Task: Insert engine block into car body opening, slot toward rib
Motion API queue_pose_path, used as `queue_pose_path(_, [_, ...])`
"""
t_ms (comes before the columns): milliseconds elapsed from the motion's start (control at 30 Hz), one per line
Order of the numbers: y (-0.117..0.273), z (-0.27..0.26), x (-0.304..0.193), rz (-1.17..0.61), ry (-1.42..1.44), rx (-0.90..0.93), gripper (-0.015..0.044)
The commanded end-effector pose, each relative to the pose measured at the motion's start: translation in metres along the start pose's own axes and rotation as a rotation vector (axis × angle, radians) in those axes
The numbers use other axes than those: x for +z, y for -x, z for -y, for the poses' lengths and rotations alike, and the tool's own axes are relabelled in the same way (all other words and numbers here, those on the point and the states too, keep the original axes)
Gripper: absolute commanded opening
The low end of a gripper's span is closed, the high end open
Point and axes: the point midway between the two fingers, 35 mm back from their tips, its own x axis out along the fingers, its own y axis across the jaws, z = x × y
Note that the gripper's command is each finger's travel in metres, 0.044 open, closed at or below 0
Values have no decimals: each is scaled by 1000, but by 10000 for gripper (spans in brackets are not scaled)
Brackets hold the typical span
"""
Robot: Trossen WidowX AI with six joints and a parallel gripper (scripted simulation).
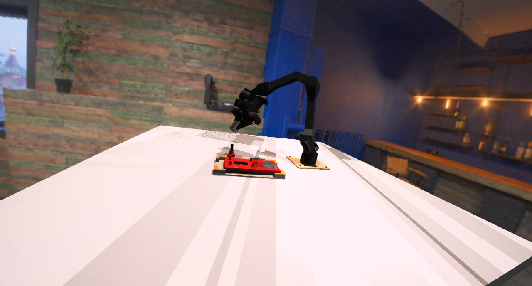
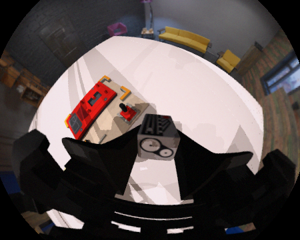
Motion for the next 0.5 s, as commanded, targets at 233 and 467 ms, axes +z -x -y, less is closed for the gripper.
queue_pose_path(233, [-16, -2, -13, 11, 2, 7, 0])
queue_pose_path(467, [-25, -2, -21, 11, 2, 7, 0])
